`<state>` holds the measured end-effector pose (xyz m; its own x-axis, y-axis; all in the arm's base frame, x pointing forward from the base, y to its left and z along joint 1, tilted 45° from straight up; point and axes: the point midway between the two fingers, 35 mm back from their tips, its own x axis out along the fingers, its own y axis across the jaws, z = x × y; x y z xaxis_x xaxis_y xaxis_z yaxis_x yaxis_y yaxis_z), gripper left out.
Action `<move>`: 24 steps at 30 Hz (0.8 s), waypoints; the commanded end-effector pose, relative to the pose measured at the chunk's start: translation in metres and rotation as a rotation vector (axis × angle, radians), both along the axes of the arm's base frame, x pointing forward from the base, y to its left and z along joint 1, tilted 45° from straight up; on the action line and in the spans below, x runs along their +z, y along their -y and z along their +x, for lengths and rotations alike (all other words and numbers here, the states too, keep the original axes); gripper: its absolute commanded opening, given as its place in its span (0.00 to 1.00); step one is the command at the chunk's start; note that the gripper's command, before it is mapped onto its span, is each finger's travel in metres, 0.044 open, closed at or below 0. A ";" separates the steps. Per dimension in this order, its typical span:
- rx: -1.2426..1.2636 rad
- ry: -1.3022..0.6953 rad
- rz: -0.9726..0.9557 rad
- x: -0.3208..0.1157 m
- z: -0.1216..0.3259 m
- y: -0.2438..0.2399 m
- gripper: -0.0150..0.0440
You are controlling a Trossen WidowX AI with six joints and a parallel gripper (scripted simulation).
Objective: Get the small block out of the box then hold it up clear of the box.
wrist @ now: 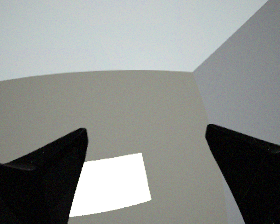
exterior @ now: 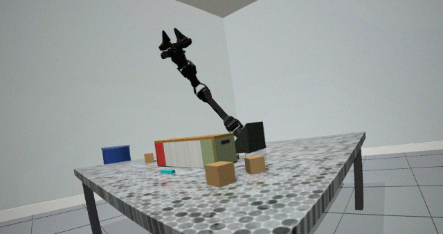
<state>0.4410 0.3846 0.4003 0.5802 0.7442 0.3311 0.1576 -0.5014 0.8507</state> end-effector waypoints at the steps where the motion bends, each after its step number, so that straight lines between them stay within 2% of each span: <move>1: -0.006 -0.008 -0.007 -0.002 0.002 0.001 0.93; 5: -0.121 -0.160 -0.145 -0.043 0.029 0.023 0.93; 11: -0.312 -0.431 -0.415 -0.122 0.054 0.079 0.93; 17: -0.438 -0.639 -0.644 -0.179 0.048 0.135 0.93; 24: -0.539 -0.860 -0.906 -0.227 0.020 0.201 0.93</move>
<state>0.4863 0.2360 0.2106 0.7517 0.3058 -0.5844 0.6322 -0.0813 0.7706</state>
